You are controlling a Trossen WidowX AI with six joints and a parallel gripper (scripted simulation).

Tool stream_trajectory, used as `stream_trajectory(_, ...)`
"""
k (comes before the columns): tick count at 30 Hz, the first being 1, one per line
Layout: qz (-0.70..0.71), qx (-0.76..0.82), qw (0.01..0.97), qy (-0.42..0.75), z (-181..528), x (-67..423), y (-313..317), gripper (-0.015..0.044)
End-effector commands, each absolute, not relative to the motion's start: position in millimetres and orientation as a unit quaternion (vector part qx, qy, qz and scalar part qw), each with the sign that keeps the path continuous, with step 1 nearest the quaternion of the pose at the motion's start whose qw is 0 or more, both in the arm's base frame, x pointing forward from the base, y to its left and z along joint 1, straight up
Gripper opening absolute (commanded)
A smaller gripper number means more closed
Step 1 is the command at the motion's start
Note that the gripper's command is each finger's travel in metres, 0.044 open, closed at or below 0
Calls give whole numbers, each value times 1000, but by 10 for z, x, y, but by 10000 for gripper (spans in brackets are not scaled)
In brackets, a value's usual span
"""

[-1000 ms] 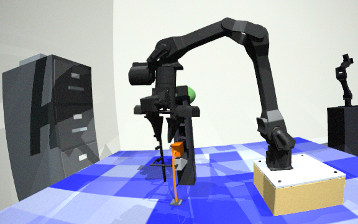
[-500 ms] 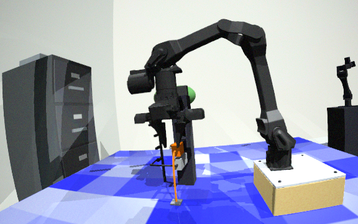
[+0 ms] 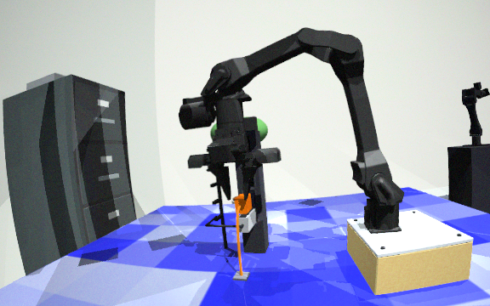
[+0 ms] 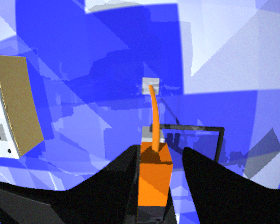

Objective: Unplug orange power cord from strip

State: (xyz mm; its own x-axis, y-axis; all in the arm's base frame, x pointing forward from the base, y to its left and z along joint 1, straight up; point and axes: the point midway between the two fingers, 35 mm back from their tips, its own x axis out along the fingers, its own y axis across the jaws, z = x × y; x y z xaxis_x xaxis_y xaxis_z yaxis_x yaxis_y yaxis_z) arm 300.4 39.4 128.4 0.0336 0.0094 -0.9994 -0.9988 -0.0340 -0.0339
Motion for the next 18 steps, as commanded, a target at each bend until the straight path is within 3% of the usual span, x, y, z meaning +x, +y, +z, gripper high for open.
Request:
stream_trajectory(1,502,-516,500,481,1285,3001,304,160)
stream_trajectory(18,502,-517,500,482,1250,2999,166,160)
